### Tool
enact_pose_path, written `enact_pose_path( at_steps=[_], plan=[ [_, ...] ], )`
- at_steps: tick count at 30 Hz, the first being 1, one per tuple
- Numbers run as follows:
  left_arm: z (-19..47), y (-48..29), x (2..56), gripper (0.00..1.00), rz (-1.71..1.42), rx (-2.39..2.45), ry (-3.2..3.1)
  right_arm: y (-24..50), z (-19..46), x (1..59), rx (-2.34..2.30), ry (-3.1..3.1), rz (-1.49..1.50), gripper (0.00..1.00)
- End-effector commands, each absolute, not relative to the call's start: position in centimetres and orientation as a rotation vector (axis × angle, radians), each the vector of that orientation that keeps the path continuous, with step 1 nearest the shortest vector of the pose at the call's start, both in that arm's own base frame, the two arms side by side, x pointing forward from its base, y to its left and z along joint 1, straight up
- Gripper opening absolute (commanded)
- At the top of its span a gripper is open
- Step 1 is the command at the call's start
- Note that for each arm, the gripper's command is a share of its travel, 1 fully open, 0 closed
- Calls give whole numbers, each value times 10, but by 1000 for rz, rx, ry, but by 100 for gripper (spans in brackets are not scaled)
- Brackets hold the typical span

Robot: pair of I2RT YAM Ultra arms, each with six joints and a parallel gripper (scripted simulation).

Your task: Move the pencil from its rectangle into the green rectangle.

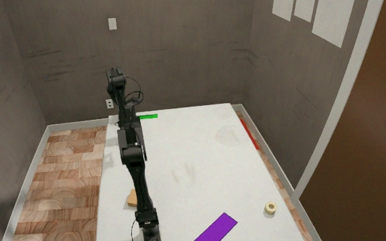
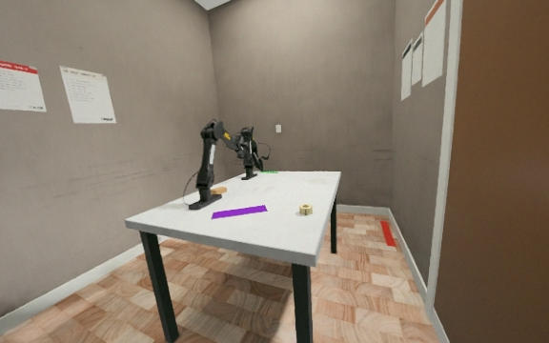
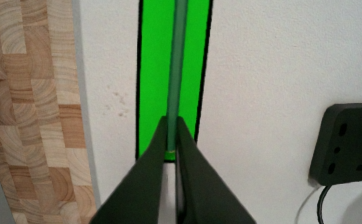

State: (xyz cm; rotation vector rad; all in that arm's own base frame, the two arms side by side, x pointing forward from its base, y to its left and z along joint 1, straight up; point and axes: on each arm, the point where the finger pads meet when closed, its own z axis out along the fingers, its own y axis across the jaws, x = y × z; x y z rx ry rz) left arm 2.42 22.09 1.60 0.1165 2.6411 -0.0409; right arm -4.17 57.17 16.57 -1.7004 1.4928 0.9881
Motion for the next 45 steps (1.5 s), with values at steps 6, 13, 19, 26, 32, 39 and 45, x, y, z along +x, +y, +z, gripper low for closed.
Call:
enact_pose_path(
  at_steps=[6,13,19,26,32,39,45],
  plan=[
    [12,225,24,0,-15,119,2632,577,197,-45,-1664,1437,1034,34],
    [9,223,24,0,-20,117,2631,577,197,-45,-1664,1437,1034,34],
    [10,222,25,11,-24,116,2630,577,197,-45,-1664,1437,1034,34],
    [19,220,20,29,3,120,2640,577,197,-45,-1664,1437,1034,34],
    [32,228,12,29,59,130,2658,577,197,-45,-1664,1437,1034,34],
    [43,229,6,29,59,130,2659,577,197,-45,-1664,1437,1034,34],
    [67,229,-7,97,57,130,2662,577,197,-45,-1664,1437,1034,34]
  ],
)
